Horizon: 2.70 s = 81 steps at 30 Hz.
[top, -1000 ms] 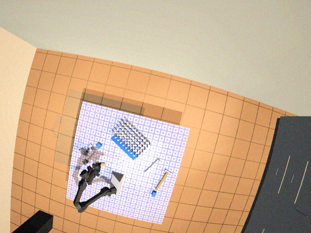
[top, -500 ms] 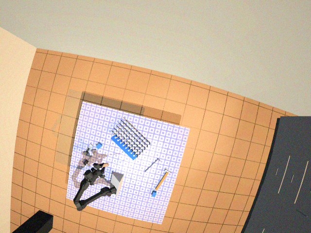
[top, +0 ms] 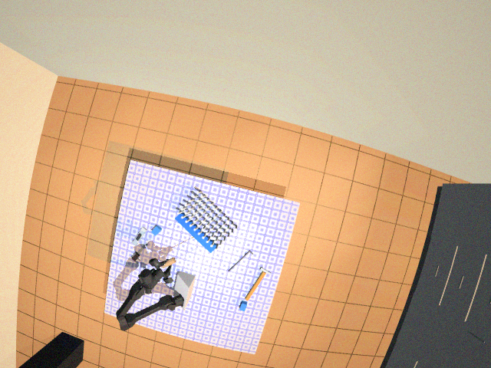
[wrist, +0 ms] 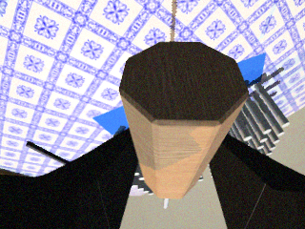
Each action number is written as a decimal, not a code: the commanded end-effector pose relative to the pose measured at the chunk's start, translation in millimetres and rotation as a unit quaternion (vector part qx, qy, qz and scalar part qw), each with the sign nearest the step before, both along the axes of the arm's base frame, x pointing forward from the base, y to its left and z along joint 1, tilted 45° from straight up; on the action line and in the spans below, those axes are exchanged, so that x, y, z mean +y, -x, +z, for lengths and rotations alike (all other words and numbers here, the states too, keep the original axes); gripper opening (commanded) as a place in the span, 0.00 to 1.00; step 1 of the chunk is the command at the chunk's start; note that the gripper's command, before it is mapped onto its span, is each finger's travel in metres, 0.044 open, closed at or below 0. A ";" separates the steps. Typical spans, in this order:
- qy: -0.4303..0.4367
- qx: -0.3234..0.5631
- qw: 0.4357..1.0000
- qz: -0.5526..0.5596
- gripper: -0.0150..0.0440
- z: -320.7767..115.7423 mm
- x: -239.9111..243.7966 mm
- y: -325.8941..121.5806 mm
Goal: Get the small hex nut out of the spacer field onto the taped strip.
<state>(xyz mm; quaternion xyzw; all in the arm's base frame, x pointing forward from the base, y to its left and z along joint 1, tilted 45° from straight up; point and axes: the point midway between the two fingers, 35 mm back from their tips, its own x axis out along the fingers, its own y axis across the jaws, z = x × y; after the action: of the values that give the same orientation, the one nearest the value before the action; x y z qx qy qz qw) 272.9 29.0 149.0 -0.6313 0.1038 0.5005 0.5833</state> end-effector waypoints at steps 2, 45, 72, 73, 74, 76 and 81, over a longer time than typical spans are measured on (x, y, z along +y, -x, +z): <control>0.030 -0.020 0.998 0.047 0.25 -6.7 -7.4 1.3; 0.099 -0.061 0.981 0.154 0.25 -115.7 69.7 -5.1; 0.093 -0.065 0.982 0.151 0.25 -134.2 86.2 -4.9; 0.093 -0.065 0.982 0.151 0.25 -134.3 86.1 -5.4; 0.093 -0.065 0.982 0.151 0.25 -134.5 85.9 -5.9; 0.093 -0.066 0.982 0.151 0.25 -134.8 85.6 -6.8; 0.093 -0.066 0.982 0.151 0.25 -135.6 85.0 -9.2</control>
<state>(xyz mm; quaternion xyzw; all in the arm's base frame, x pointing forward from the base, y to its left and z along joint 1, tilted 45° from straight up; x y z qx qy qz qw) 279.4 114.1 12.8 -0.7214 0.0172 0.5302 0.4451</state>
